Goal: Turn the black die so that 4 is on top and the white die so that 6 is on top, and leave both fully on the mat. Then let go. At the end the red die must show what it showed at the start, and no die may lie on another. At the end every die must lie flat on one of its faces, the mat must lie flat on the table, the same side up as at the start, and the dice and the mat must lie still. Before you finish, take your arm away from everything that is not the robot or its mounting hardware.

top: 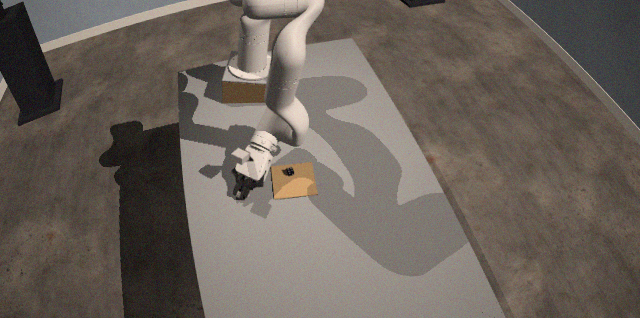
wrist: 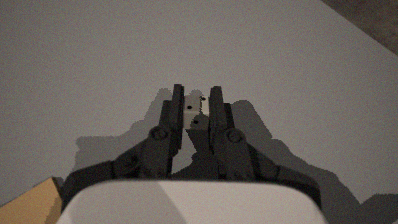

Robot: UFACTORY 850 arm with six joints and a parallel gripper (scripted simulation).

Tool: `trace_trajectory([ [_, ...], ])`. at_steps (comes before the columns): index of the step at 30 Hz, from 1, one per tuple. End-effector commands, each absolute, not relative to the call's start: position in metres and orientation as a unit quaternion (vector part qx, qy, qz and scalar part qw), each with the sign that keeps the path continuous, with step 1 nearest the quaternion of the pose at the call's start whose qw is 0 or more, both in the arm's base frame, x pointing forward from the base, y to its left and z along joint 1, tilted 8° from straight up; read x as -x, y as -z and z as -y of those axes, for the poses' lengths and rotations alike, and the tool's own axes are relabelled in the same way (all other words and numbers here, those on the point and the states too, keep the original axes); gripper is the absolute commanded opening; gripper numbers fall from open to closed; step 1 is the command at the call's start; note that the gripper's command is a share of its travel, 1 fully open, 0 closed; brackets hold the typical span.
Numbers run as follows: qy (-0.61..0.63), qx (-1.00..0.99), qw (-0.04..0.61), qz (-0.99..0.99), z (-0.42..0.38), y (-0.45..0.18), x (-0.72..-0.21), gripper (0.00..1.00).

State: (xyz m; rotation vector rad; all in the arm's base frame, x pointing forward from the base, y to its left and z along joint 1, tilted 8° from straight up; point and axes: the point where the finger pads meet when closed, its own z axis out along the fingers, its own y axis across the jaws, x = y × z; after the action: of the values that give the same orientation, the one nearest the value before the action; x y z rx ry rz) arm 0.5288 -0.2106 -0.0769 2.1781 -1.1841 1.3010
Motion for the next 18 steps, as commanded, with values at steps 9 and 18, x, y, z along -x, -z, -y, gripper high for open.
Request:
trace_trajectory([
  [9,-0.459,-0.766,0.170,0.417,0.2108,0.0762,-0.5294,0.23],
  [18,-0.459,-0.766,0.170,0.417,0.2108,0.0762,-0.5294,0.36],
])
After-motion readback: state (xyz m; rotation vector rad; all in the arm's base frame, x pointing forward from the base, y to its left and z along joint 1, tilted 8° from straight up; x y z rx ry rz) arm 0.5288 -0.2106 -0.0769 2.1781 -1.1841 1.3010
